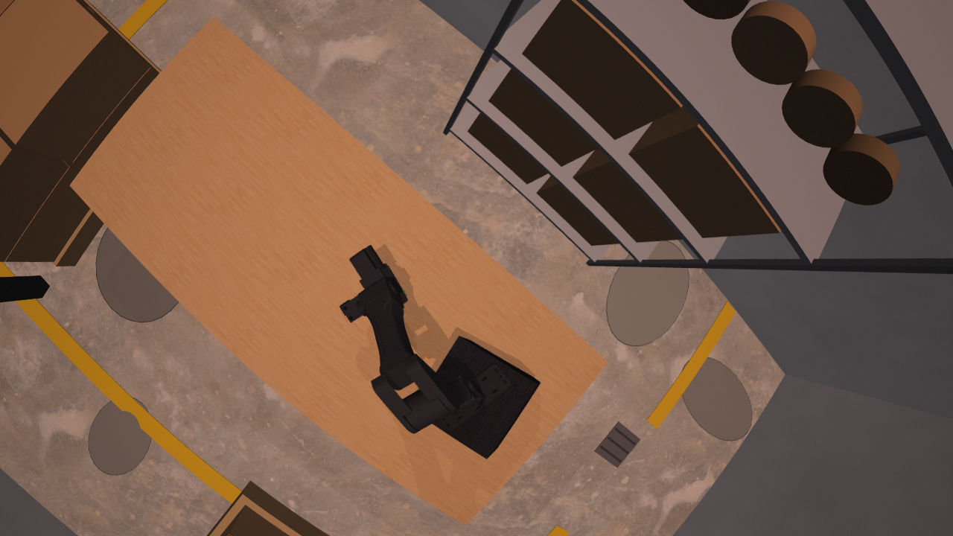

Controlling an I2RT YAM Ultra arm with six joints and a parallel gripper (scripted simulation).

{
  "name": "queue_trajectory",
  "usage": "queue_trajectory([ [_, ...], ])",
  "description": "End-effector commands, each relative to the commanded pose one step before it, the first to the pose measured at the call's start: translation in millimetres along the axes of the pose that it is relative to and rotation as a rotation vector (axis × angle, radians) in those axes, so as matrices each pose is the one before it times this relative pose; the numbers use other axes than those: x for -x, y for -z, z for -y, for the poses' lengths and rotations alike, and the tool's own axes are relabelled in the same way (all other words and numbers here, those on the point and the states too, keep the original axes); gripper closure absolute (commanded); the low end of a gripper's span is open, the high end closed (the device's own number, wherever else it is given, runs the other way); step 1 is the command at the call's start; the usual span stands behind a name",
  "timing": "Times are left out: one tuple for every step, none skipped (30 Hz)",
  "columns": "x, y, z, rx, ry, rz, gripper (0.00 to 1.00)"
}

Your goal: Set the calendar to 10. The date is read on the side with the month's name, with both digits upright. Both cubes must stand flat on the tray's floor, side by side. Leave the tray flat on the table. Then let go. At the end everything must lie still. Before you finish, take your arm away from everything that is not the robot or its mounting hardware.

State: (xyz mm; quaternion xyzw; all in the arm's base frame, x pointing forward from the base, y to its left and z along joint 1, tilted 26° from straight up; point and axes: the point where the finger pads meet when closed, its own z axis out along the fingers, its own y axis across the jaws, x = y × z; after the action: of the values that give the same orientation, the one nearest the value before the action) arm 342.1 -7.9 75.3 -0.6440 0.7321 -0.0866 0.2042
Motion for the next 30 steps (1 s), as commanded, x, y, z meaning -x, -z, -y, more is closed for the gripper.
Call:
queue_trajectory([
  [2.01,0.08,4.02,-0.01535,0.00159,0.01121,0.55],
  [-0.04,-1.21,0.00,0.00001,-0.00001,0.00001,0.55],
  [-0.04,-1.26,0.01,0.00001,-0.00001,0.00001,0.55],
  [-0.05,-1.33,0.01,0.00001,-0.00001,0.00001,0.55],
  [-0.05,-1.40,0.00,0.00001,-0.00001,0.00001,0.55],
  [-0.05,-1.45,0.00,0.00001,-0.00001,0.00001,0.55],
  [-0.05,-1.49,0.01,0.00001,-0.00001,0.00001,0.55],
  [-0.05,-1.54,0.00,0.00001,-0.00001,0.00001,0.55],
  [-0.05,-1.57,0.00,0.00001,-0.00001,0.00001,0.55],
  [-0.06,-1.58,0.01,0.00001,-0.00001,0.00001,0.55],
  [0.00,0.00,0.00,0.00000,0.00000,0.00000,0.55],
  [0.00,0.00,0.00,0.00000,0.00000,0.00000,0.55],
  [-0.06,-1.61,0.00,0.00001,-0.00001,0.00001,0.55],
  [-0.06,-1.62,0.00,0.00001,-0.00001,0.00001,0.55],
  [-0.06,-1.62,0.01,0.00001,-0.00001,0.00001,0.55],
  [-0.06,-1.62,0.00,0.00001,-0.00001,0.00001,0.55],
  [-0.06,-1.61,0.00,0.00001,-0.00001,0.00001,0.55],
  [-0.06,-1.59,0.01,0.00001,-0.00001,0.00001,0.55],
  [-0.05,-1.57,0.00,0.00001,-0.00001,0.00001,0.55],
  [-0.05,-1.54,0.00,0.00001,-0.00001,0.00001,0.55],
  [-0.05,-1.50,0.01,0.00001,-0.00001,0.00001,0.55],
  [-0.05,-1.46,0.00,0.00001,-0.00001,0.00001,0.55],
  [-0.05,-1.42,0.00,0.00001,-0.00001,0.00001,0.55],
  [-0.05,-1.35,0.01,0.00001,-0.00001,0.00000,0.55],
  [-0.05,-1.30,0.00,0.00001,-0.00001,0.00000,0.55],
  [-0.04,-1.24,0.00,0.00001,-0.00001,0.00000,0.55],
  [-0.04,-1.17,0.00,0.00001,-0.00001,0.00000,0.55],
  [0.00,0.00,0.00,0.00000,0.00000,0.00000,0.55],
  [0.00,0.00,0.00,0.00000,0.00000,0.00000,0.55],
  [-0.04,-1.10,0.01,0.00001,0.00000,0.00000,0.55],
])
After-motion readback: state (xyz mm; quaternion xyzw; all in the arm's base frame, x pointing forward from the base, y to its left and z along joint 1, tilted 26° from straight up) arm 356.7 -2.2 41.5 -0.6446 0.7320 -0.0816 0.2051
